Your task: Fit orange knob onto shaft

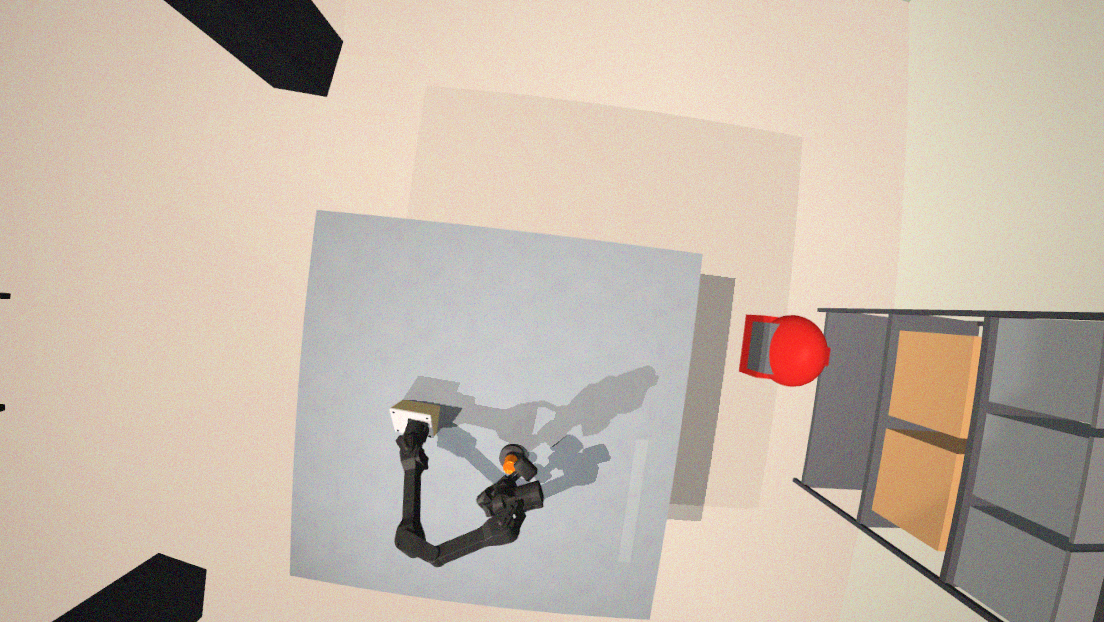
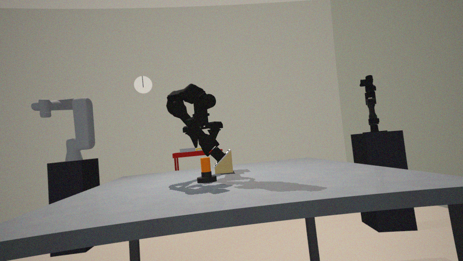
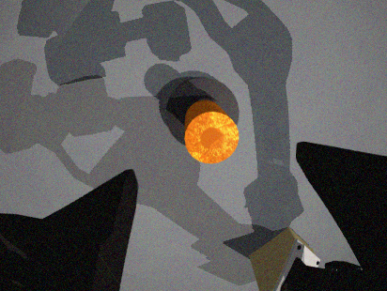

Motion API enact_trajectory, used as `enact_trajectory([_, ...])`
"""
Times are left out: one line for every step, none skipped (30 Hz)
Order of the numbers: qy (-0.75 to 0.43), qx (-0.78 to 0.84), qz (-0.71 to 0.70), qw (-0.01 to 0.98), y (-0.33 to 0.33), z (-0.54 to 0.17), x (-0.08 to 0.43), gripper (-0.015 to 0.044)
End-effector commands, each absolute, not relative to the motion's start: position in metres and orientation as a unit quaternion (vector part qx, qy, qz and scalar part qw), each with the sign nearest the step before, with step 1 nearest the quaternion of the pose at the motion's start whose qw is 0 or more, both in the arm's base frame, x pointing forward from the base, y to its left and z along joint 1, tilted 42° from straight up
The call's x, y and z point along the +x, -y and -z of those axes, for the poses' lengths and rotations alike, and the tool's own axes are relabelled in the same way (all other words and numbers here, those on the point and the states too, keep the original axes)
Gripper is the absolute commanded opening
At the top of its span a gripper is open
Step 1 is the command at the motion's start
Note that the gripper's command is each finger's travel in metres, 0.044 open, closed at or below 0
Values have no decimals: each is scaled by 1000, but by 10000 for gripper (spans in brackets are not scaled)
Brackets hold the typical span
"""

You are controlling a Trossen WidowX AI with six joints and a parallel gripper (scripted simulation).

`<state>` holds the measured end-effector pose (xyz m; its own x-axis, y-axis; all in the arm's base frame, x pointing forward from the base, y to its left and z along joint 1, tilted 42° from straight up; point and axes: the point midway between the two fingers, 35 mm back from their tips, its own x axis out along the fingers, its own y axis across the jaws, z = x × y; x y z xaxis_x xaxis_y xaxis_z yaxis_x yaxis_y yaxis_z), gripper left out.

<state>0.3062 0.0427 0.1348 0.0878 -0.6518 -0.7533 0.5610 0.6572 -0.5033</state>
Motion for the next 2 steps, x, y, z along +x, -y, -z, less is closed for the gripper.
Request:
enact_trajectory([-537, -42, 415, 733, -43, -133, 307, 440])
enact_trajectory([-537, -42, 415, 733, -43, -133, 307, 440])
